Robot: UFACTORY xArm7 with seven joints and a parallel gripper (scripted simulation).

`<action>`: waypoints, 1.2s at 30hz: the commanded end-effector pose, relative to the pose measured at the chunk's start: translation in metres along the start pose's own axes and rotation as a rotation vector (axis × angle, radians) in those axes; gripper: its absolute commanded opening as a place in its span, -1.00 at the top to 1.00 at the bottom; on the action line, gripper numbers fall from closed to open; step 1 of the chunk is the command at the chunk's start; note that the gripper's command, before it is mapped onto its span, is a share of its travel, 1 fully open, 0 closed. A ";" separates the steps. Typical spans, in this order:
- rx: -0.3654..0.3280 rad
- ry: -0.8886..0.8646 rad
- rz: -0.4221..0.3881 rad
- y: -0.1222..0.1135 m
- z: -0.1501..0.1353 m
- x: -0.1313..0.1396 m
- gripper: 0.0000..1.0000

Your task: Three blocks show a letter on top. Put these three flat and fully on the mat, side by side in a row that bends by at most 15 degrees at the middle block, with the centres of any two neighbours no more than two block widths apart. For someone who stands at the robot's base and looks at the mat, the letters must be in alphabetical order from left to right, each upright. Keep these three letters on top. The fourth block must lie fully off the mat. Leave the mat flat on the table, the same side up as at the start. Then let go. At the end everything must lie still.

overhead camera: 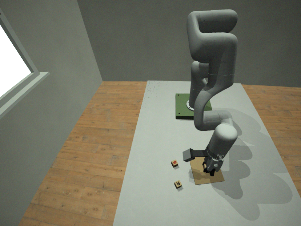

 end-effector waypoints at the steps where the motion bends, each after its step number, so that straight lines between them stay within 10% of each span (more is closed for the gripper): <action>1: -0.004 0.000 0.000 -0.001 -0.001 0.000 0.41; 24: -0.004 0.000 0.000 -0.003 -0.001 0.000 0.16; 36: -0.004 0.000 0.000 -0.041 -0.001 0.000 0.16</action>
Point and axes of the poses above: the point where the finger pads meet when closed, its own y axis out along the fingers, its own z axis across the jaws, x = y × z, the point moved 3 cm from there along -y, back along the fingers, and after that the axes turned 6 degrees about -y, right-handed, at the moved point
